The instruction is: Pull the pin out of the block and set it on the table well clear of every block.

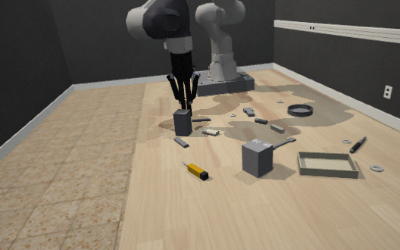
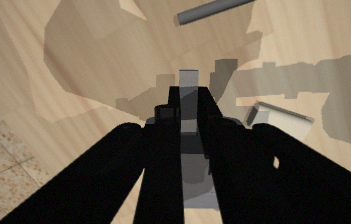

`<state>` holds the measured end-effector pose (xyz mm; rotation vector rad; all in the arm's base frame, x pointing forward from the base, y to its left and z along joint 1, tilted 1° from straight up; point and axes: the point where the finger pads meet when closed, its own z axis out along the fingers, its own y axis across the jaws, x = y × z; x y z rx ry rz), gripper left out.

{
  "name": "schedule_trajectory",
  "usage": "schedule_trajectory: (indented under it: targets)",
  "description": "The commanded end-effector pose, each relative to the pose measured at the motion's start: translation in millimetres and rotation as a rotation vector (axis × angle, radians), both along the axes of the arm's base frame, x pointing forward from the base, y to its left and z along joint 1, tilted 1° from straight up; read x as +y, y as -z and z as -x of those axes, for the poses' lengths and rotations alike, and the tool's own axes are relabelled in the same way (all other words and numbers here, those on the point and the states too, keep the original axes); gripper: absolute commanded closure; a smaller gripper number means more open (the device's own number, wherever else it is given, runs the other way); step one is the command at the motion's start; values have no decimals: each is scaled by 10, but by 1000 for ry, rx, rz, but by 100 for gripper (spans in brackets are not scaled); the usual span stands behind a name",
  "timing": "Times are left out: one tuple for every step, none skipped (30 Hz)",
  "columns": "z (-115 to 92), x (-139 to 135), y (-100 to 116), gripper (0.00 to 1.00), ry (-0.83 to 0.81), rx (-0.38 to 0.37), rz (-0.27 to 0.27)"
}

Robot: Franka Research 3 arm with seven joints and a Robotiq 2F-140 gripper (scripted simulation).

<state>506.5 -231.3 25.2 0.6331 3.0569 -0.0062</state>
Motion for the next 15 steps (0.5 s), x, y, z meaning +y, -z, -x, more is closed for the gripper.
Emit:
schedule_trajectory:
  targets:
    - [57,11,18,90,-5,7,-1]
    - [61,12,18,90,-5,7,-1]
    - [62,13,18,90,-5,7,-1]
    - [62,13,18,90,-5,7,-1]
    - [62,13,18,90,-5,7,-1]
    - [62,13,18,90,-5,7,-1]
    - [62,13,18,90,-5,7,-1]
    - [62,13,18,90,-5,7,-2]
    - [61,13,18,90,-5,8,-2]
    - [61,14,17,90,-6,9,-3]
    - [61,15,16,90,-6,12,-4]
    - [60,16,15,90,-7,15,-5]
    - [60,17,14,90,-7,17,-6]
    - [60,17,14,90,-7,17,-6]
    - [60,17,14,90,-7,17,-6]
